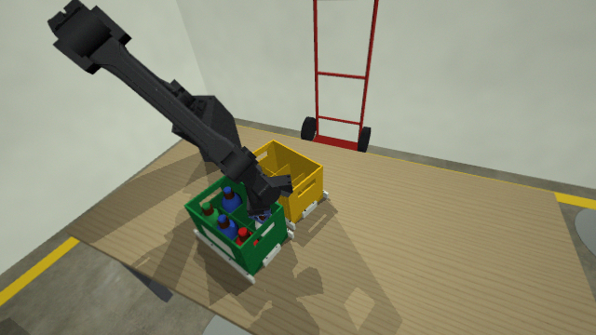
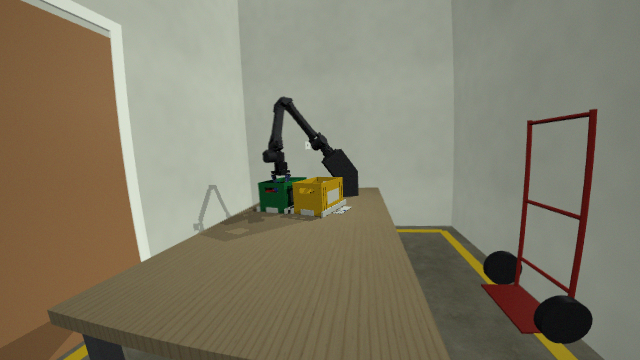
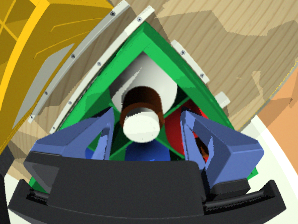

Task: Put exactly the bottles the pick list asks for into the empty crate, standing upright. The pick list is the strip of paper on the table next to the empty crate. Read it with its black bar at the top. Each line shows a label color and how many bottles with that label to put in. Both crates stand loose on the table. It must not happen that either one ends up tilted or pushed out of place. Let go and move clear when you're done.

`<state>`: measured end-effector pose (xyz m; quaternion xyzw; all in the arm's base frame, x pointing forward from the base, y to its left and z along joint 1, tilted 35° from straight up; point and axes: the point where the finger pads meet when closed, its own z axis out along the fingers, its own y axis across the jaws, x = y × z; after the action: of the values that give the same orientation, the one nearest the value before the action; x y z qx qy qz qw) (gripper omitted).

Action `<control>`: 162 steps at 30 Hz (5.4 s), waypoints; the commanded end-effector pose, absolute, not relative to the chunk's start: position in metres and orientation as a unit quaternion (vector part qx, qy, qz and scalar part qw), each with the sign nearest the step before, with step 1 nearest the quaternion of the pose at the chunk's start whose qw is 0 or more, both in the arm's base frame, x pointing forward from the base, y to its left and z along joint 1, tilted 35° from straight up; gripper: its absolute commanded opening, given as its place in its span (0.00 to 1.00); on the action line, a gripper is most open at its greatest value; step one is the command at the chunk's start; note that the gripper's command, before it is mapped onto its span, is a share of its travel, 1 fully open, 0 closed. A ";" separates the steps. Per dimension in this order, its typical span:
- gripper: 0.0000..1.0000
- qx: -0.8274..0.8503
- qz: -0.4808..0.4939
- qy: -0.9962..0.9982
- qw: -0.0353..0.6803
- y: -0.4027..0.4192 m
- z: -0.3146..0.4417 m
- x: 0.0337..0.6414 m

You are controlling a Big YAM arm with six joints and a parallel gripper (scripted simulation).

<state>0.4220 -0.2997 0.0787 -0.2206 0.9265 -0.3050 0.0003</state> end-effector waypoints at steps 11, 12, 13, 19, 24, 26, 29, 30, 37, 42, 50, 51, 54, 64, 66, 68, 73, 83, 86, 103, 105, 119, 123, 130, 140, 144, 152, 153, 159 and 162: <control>0.61 -0.218 -0.302 0.928 -0.005 -0.307 0.068 0.418; 0.61 -0.218 -0.301 0.928 -0.005 -0.307 0.067 0.418; 0.61 -0.218 -0.301 0.928 -0.005 -0.306 0.067 0.418; 0.61 -0.217 -0.302 0.928 -0.004 -0.307 0.068 0.419; 0.61 -0.218 -0.302 0.928 -0.004 -0.306 0.067 0.419; 0.00 -0.218 -0.301 0.928 -0.005 -0.306 0.067 0.418; 0.00 -0.218 -0.300 0.929 -0.007 -0.305 0.067 0.418; 0.00 -0.218 -0.300 0.929 -0.007 -0.305 0.067 0.418; 0.00 -0.219 -0.299 0.929 -0.008 -0.304 0.065 0.417; 0.00 -0.219 -0.299 0.929 -0.008 -0.303 0.065 0.417; 0.00 -0.219 -0.300 0.929 -0.007 -0.303 0.065 0.417; 0.00 -0.219 -0.300 0.929 -0.007 -0.303 0.065 0.417; 0.00 -0.219 -0.300 0.929 -0.007 -0.303 0.065 0.417; 0.00 -0.218 -0.300 0.928 -0.006 -0.303 0.065 0.418; 0.00 -0.218 -0.301 0.928 -0.005 -0.302 0.065 0.418; 0.00 -0.218 -0.301 0.928 -0.005 -0.302 0.065 0.418; 0.00 -0.223 -0.306 0.926 0.005 -0.286 0.088 0.422; 0.00 -0.220 -0.311 0.924 0.011 -0.280 0.109 0.425; 0.00 -0.220 -0.312 0.924 0.012 -0.279 0.111 0.426; 0.00 -0.217 -0.317 0.923 0.019 -0.268 0.140 0.428; 0.00 -0.217 -0.317 0.923 0.020 -0.266 0.143 0.428; 0.00 -0.216 -0.317 0.923 0.021 -0.255 0.160 0.425; 0.00 -0.216 -0.317 0.923 0.021 -0.251 0.166 0.424; 0.00 -0.216 -0.317 0.923 0.022 -0.244 0.176 0.423; 0.00 -0.216 -0.317 0.923 0.023 -0.236 0.187 0.421; 0.00 -0.216 -0.317 0.923 0.023 -0.233 0.193 0.419; 0.00 -0.216 -0.317 0.923 0.023 -0.226 0.202 0.418; 0.00 -0.216 -0.317 0.923 0.023 -0.226 0.202 0.418; 0.00 -0.216 -0.317 0.923 0.024 -0.220 0.211 0.416; 0.00 -0.215 -0.317 0.923 0.024 -0.217 0.215 0.415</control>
<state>0.3950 -0.2273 0.1679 -0.2205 0.9299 -0.2940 -0.0171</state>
